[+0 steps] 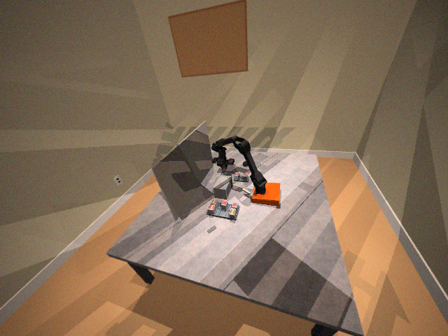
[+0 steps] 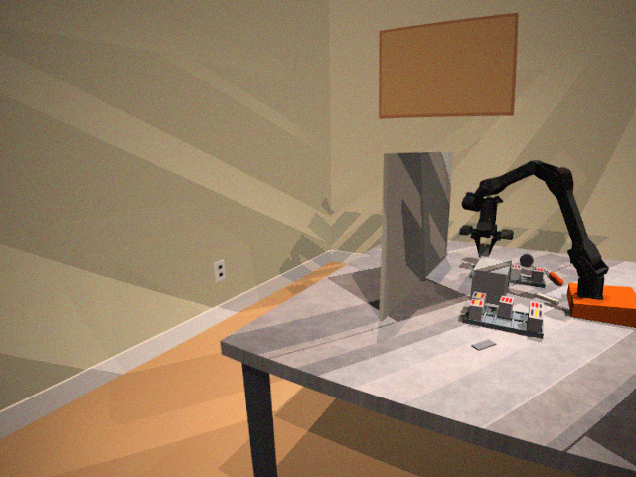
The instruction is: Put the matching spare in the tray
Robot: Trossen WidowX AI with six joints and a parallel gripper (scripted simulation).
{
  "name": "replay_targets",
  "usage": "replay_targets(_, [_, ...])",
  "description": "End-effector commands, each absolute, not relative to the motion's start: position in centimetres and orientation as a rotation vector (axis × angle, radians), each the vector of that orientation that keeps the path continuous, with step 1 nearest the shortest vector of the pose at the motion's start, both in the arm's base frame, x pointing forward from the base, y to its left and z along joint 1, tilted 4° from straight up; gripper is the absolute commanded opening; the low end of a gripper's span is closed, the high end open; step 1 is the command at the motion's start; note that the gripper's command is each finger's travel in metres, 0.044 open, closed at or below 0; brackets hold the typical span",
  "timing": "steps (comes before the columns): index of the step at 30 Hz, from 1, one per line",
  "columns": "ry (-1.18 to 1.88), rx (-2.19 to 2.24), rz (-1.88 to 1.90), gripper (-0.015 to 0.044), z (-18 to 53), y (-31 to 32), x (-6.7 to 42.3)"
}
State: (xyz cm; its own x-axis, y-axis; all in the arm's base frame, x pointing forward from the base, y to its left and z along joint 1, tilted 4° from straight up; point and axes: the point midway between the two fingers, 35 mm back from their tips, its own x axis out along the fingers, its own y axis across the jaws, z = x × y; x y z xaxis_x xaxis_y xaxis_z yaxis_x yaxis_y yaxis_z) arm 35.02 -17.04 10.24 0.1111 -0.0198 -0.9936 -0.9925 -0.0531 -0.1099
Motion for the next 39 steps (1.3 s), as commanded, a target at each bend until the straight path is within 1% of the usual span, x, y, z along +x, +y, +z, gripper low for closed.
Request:
replay_targets(1, [1.120, -1.306, 1.158, 0.0000, 9.7, -16.9, 34.9])
replay_targets(39, [1.120, -1.305, 1.158, 0.0000, 6.8, -16.7, 34.8])
